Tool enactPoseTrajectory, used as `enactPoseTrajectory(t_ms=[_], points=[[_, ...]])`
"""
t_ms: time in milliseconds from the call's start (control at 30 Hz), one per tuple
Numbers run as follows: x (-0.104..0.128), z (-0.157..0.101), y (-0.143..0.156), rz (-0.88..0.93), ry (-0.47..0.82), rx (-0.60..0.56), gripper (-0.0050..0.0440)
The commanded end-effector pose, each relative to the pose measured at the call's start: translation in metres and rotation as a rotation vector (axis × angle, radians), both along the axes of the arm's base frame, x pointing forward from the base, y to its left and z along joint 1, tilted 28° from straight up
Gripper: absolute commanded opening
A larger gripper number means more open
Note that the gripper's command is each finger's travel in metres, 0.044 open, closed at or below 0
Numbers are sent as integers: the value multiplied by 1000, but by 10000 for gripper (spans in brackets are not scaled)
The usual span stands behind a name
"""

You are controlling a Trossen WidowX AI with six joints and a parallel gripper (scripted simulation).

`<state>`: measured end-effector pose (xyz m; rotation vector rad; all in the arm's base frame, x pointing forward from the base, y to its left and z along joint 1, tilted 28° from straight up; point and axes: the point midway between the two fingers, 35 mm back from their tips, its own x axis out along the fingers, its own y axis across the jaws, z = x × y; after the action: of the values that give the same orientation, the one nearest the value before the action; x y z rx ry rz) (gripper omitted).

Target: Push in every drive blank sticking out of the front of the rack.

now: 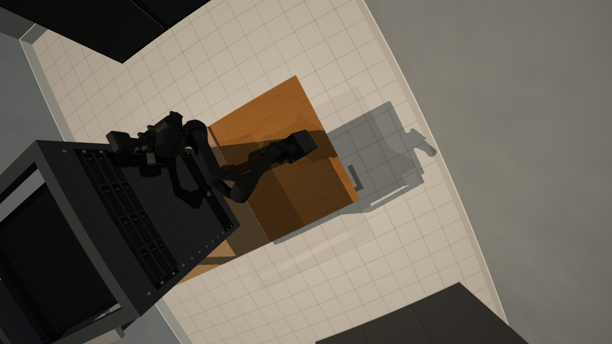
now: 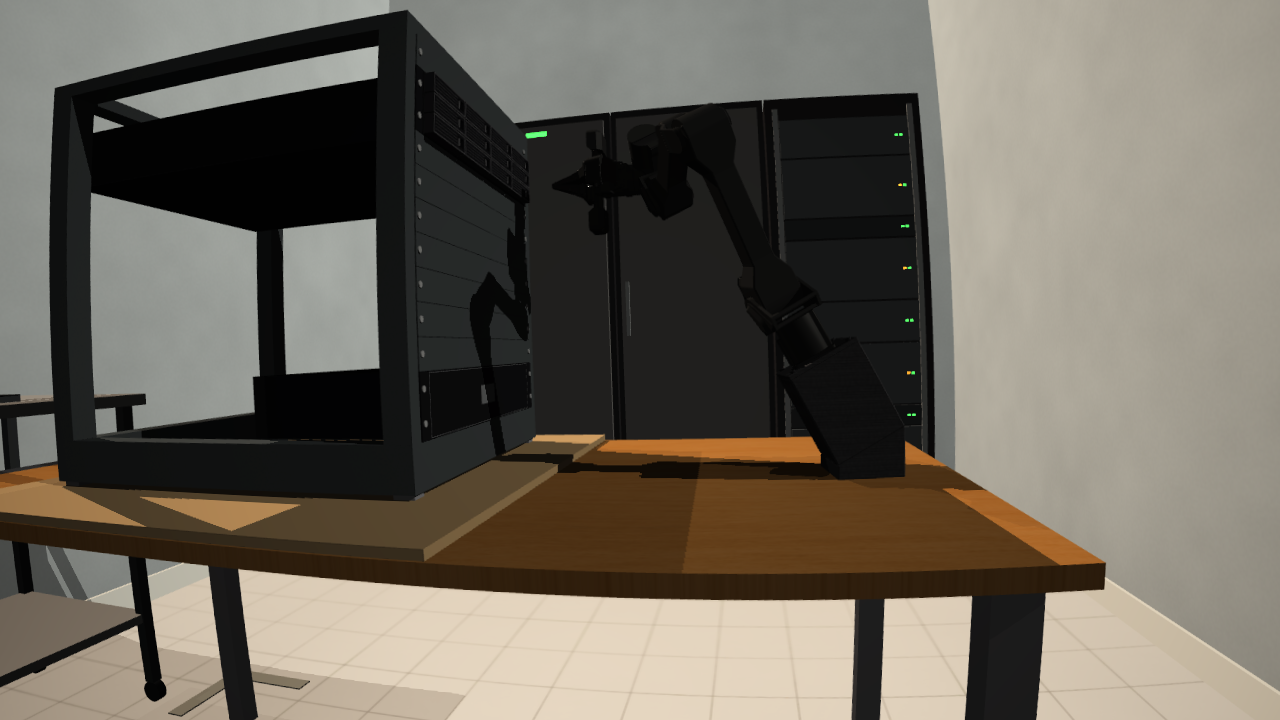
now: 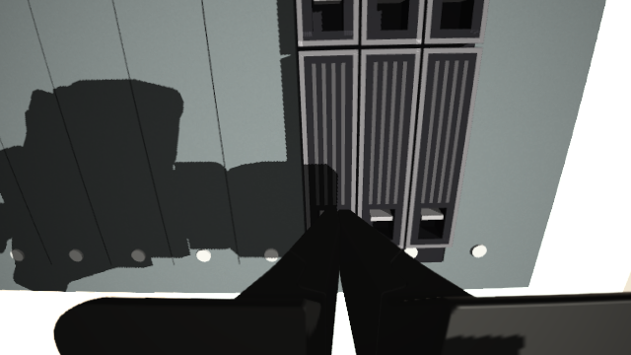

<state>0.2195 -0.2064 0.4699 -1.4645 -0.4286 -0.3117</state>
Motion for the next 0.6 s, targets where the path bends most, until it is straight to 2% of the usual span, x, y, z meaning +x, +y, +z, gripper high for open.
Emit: enactPoseTrajectory(t_ms=[0, 567], points=[[6, 9, 7, 0, -9, -19, -50], [9, 10, 7, 0, -9, -19, -50]])
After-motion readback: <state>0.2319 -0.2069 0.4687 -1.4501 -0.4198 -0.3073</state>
